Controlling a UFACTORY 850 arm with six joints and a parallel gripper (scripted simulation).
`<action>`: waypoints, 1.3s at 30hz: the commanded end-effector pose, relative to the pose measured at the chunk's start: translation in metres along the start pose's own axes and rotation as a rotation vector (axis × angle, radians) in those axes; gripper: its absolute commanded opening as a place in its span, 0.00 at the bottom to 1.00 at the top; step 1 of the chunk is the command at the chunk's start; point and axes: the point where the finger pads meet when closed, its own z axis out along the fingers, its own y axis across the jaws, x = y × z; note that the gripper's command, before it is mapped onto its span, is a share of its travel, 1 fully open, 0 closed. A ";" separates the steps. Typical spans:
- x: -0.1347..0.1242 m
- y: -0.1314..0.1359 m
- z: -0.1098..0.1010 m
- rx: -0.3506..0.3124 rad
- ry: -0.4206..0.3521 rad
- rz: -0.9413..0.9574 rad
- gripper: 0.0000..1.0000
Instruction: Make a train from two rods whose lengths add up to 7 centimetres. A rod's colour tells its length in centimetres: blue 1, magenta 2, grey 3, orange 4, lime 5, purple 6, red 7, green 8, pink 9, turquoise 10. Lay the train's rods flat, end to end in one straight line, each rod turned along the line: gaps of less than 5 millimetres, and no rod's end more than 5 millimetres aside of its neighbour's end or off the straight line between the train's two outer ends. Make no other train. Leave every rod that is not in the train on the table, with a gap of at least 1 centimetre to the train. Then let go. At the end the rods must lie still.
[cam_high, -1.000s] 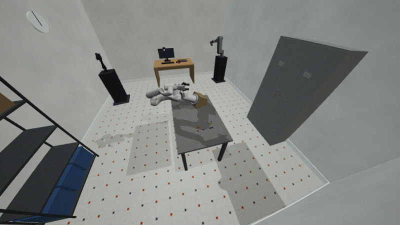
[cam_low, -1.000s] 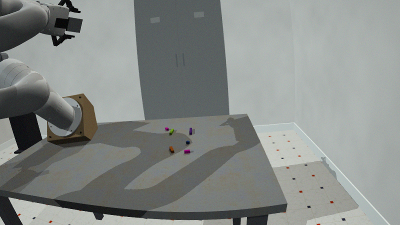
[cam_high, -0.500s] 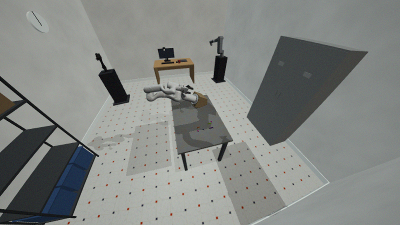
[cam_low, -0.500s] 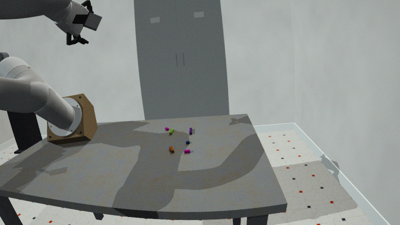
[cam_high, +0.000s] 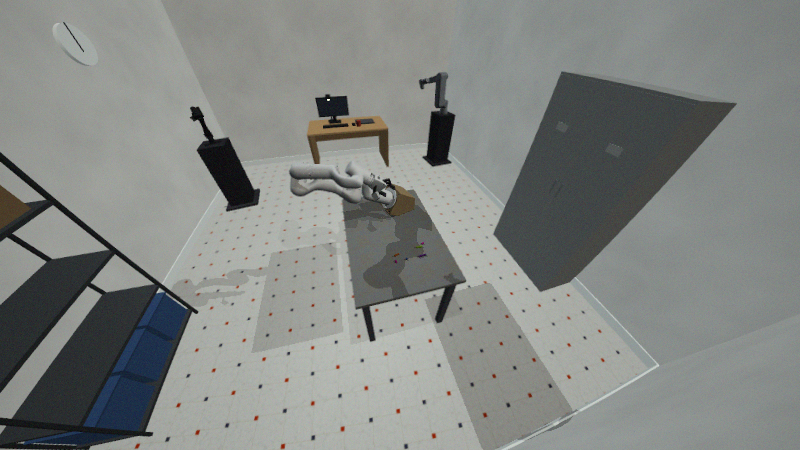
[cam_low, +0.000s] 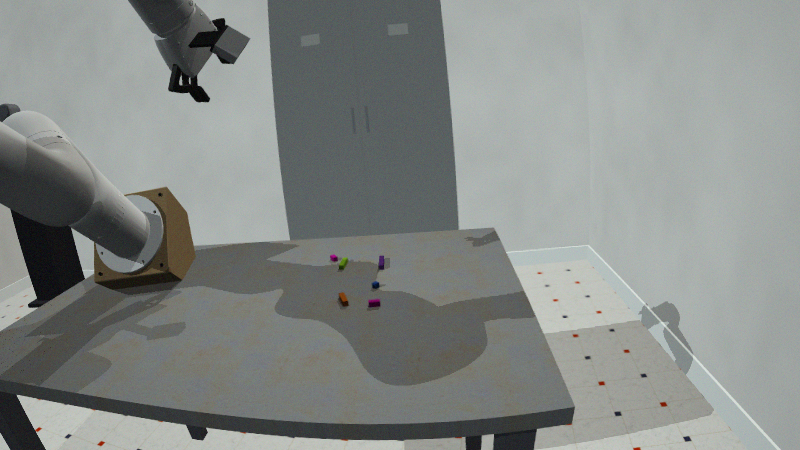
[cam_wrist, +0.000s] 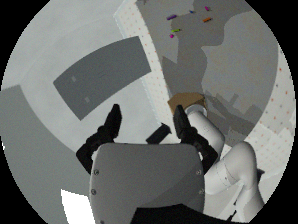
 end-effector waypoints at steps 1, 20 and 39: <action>0.026 -0.004 0.032 -0.130 0.037 -0.016 1.00; 0.083 0.007 0.126 -0.420 0.086 -0.089 1.00; 0.120 0.038 0.231 -0.649 0.108 -0.186 1.00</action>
